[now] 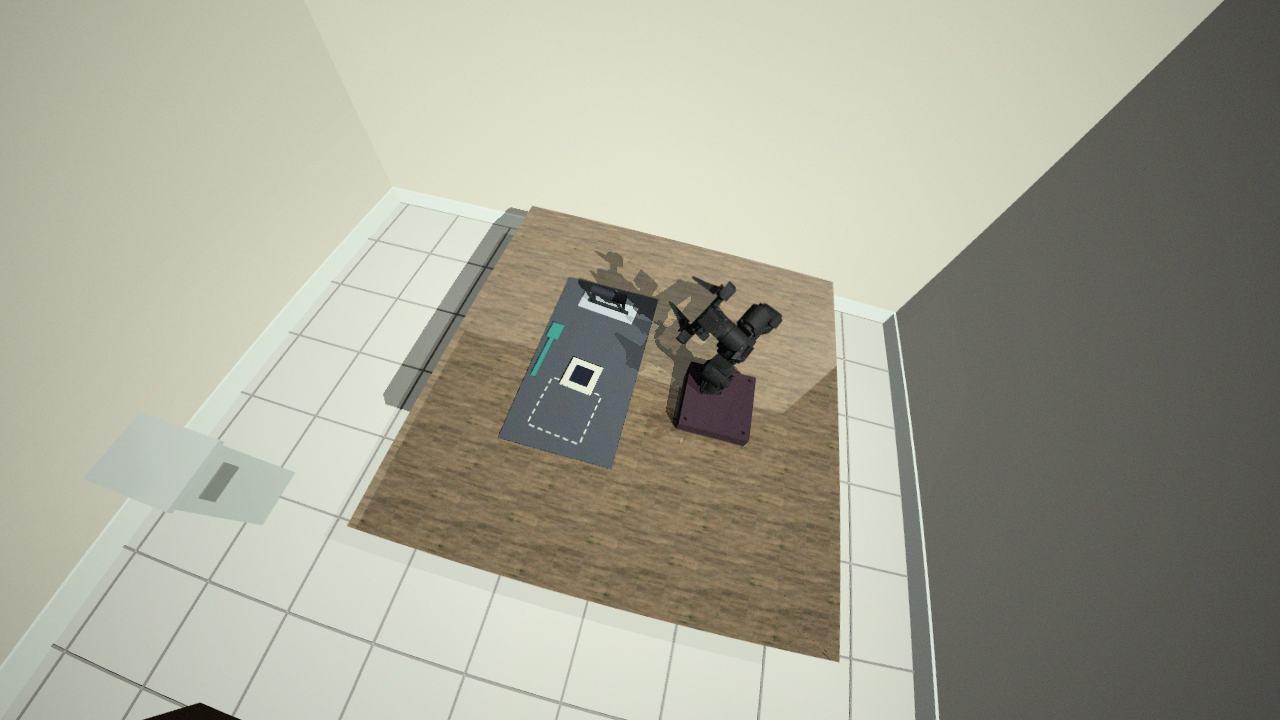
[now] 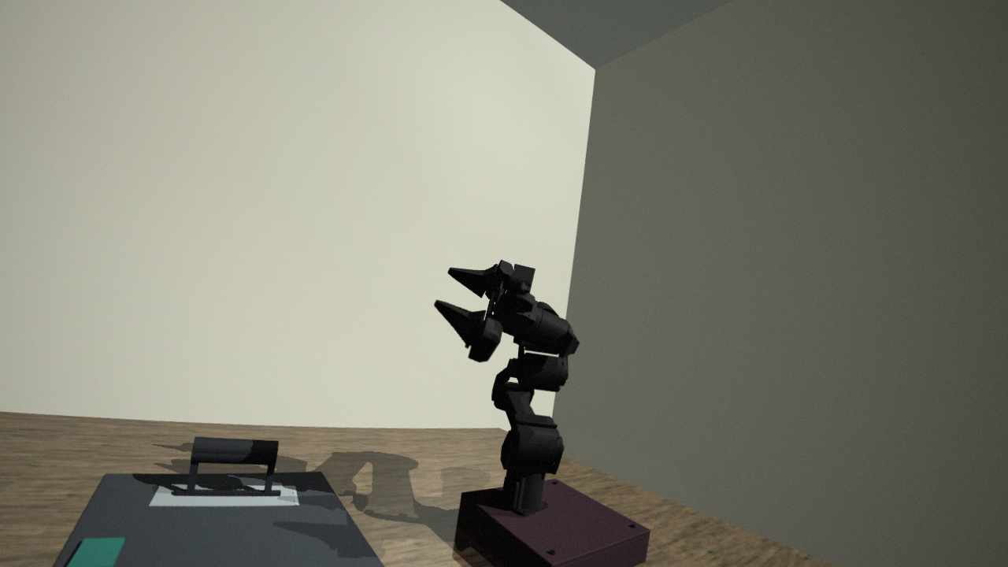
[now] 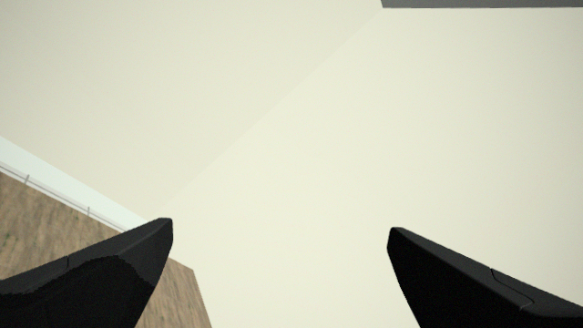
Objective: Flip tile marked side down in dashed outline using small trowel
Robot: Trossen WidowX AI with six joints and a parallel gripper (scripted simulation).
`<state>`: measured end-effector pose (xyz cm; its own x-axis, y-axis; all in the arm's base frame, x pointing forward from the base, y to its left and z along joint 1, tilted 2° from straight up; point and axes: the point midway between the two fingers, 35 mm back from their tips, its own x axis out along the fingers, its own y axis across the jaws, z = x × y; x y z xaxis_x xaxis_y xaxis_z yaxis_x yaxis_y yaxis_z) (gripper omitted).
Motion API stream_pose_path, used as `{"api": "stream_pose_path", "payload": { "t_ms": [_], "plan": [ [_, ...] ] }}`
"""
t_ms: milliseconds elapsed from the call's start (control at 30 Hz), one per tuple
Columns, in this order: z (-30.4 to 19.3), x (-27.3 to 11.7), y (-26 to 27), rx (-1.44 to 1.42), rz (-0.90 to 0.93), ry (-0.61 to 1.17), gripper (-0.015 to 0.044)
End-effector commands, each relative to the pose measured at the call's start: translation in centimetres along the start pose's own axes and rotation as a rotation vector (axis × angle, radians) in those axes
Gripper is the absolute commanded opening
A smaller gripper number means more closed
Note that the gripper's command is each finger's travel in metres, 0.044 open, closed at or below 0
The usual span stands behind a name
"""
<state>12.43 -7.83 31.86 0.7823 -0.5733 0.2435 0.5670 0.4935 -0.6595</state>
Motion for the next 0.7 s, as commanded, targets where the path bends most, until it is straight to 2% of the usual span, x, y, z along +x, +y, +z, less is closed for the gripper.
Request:
{"api": "stream_pose_path", "payload": {
  "t_ms": [0, 333, 667],
  "plan": [
    [0.00, 0.00, 0.00, 0.000, 0.000, 0.000, 0.0374],
    [0.00, 0.00, 0.00, 0.000, 0.000, 0.000, 0.0111],
    [0.00, 0.00, 0.00, 0.000, 0.000, 0.000, 0.0100]
  ]
}}
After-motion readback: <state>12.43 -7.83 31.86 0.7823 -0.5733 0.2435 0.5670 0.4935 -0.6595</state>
